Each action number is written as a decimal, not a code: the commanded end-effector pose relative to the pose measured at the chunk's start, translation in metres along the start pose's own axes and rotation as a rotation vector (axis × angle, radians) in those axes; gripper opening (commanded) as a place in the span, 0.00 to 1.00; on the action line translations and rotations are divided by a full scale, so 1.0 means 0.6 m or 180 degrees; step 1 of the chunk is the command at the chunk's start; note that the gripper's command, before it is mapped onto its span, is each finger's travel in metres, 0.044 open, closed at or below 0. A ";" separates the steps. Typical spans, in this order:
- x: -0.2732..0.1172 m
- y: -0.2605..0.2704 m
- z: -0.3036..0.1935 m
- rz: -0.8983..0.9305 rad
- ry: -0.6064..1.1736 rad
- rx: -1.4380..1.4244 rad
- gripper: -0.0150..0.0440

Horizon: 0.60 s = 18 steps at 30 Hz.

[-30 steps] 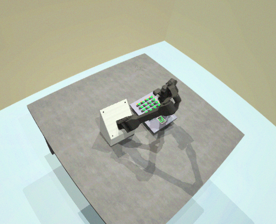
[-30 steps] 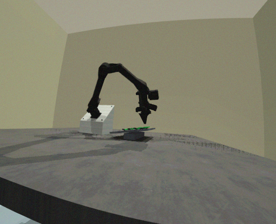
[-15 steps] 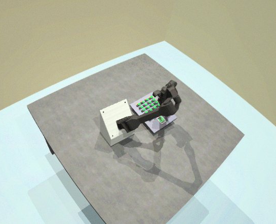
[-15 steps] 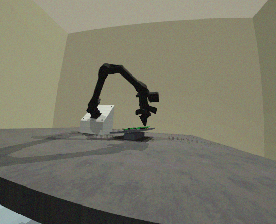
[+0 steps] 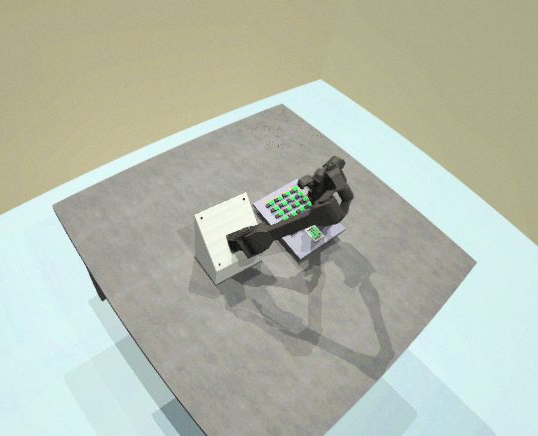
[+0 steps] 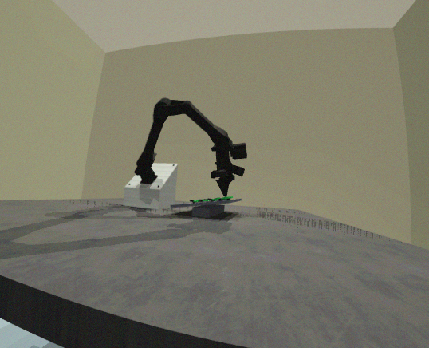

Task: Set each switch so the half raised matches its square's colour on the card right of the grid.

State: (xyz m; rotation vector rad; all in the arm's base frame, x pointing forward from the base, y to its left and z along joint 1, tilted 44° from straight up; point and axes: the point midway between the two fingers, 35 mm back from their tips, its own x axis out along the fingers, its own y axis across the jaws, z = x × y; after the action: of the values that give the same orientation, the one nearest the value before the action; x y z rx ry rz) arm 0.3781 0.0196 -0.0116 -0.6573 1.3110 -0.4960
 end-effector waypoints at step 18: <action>0.005 -0.001 0.000 -0.0017 -0.0002 -0.0008 0.25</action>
State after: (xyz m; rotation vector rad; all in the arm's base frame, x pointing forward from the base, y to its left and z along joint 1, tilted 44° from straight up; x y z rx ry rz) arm 0.3786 0.0181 -0.0131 -0.6574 1.3108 -0.4959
